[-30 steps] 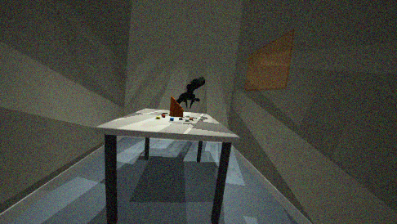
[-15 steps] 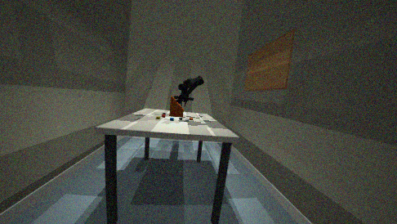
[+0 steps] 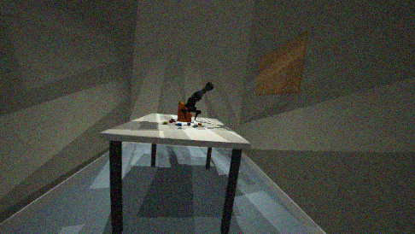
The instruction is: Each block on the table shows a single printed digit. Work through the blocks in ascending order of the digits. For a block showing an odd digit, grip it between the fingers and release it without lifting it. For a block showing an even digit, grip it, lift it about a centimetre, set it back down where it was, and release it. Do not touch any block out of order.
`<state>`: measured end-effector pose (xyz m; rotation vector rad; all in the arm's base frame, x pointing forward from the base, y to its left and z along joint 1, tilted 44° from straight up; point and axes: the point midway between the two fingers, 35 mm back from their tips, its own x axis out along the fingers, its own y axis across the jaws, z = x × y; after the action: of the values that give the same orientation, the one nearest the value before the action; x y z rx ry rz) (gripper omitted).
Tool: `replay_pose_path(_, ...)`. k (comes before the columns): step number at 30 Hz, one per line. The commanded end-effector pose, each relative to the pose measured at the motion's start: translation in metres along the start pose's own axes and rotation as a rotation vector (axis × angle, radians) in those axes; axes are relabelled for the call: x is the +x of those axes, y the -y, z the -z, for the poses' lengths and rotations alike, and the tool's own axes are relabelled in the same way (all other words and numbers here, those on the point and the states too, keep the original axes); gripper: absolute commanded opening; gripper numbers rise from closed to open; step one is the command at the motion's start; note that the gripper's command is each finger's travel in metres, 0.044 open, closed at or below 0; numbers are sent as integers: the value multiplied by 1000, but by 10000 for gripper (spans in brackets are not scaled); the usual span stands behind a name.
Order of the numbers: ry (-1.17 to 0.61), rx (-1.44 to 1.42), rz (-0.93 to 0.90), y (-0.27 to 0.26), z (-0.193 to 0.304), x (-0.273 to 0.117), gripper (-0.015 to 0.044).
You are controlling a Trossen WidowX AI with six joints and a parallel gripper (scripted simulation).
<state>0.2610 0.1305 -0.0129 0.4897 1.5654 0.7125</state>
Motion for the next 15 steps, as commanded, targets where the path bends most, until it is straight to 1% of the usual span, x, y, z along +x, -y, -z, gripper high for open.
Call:
replay_pose_path(1, 7, 6, -7, 0, -1, 5, 400)
replay_pose_path(15, 7, 6, -7, 0, -1, 27, 400)
